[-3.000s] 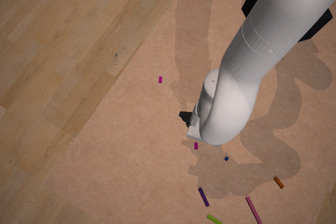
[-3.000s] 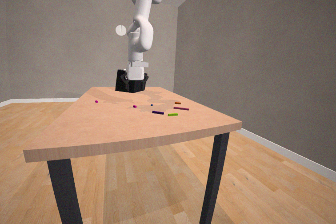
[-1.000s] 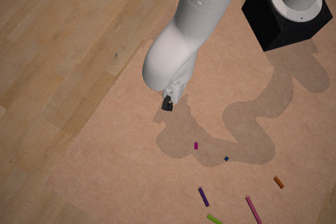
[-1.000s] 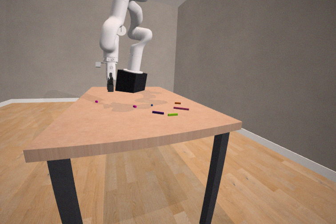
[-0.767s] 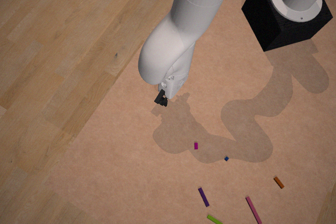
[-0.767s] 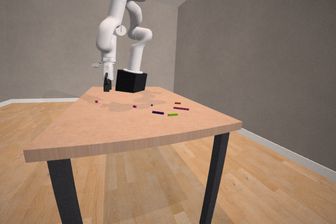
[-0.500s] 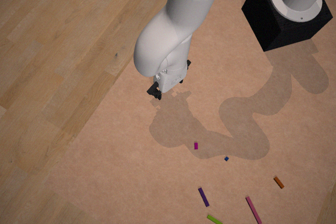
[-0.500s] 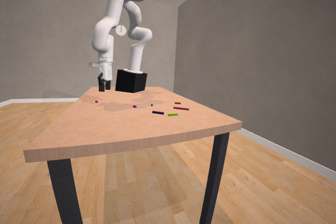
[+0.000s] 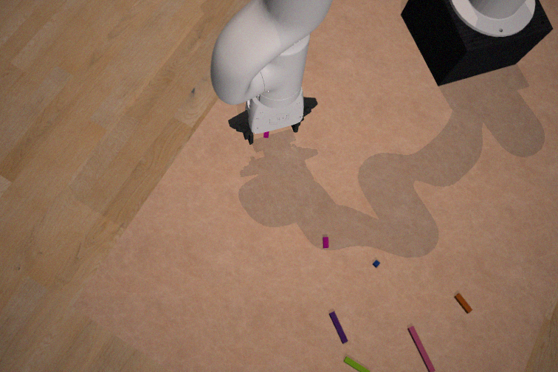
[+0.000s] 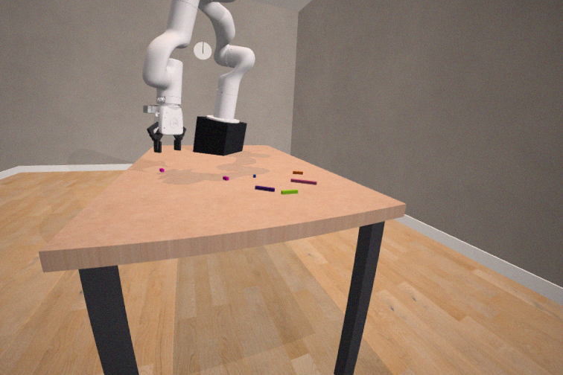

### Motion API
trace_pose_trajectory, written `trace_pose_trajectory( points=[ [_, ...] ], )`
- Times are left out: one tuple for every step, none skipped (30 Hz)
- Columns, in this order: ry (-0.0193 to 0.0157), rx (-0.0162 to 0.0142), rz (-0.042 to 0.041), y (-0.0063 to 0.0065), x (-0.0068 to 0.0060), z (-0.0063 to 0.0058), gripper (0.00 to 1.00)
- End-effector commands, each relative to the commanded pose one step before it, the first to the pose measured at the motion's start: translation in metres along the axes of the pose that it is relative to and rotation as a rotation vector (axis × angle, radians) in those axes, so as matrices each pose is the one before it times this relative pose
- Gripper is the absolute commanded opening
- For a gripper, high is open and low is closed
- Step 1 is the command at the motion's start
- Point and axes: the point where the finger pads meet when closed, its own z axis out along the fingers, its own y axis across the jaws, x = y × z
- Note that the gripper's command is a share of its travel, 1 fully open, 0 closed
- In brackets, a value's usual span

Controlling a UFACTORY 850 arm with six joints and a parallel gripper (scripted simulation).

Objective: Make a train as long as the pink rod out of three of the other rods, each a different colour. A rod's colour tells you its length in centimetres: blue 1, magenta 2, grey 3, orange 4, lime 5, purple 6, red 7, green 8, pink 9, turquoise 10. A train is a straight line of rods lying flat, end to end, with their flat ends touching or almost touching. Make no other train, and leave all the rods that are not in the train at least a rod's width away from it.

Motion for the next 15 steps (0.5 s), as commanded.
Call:
trace_pose_trajectory(
  points=[
    [0.01231,-0.0414,0.16121,-0.0023,0.01325,-0.00002,1.0],
    [-0.00014,0.00006,0.02834,-0.00053,0.00237,0.00013,1.0],
    [-0.00015,0.00005,0.02833,-0.00059,0.00235,0.00013,1.0],
    [0.0,0.0,0.0,0.0,0.0,0.0,1.0],
    [0.0,0.0,0.0,0.0,0.0,0.0,1.0],
    [-0.00018,0.00006,0.03396,-0.00077,0.0028,0.00015,1.0],
    [-0.00016,0.00005,0.02897,-0.00073,0.00237,0.00013,1.0],
    [-0.00013,0.00004,0.02419,-0.00065,0.00196,0.00011,1.0],
    [-0.00011,0.00003,0.01966,-0.00056,0.00158,0.00009,1.0],
    [-0.00009,0.00002,0.01545,-0.00046,0.00124,0.00007,1.0],
    [-0.00007,0.00002,0.01162,-0.00036,0.00092,0.00005,1.0],
    [-0.00005,0.00001,0.00823,-0.00026,0.00065,0.00004,1.0],
    [-0.00003,0.00001,0.00534,-0.00017,0.00042,0.00002,1.0],
    [-0.00002,0.0,0.00301,-0.0001,0.00024,0.00001,1.0],
    [-0.00001,0.0,0.00132,-0.00004,0.0001,0.00001,1.0]
  ],
)
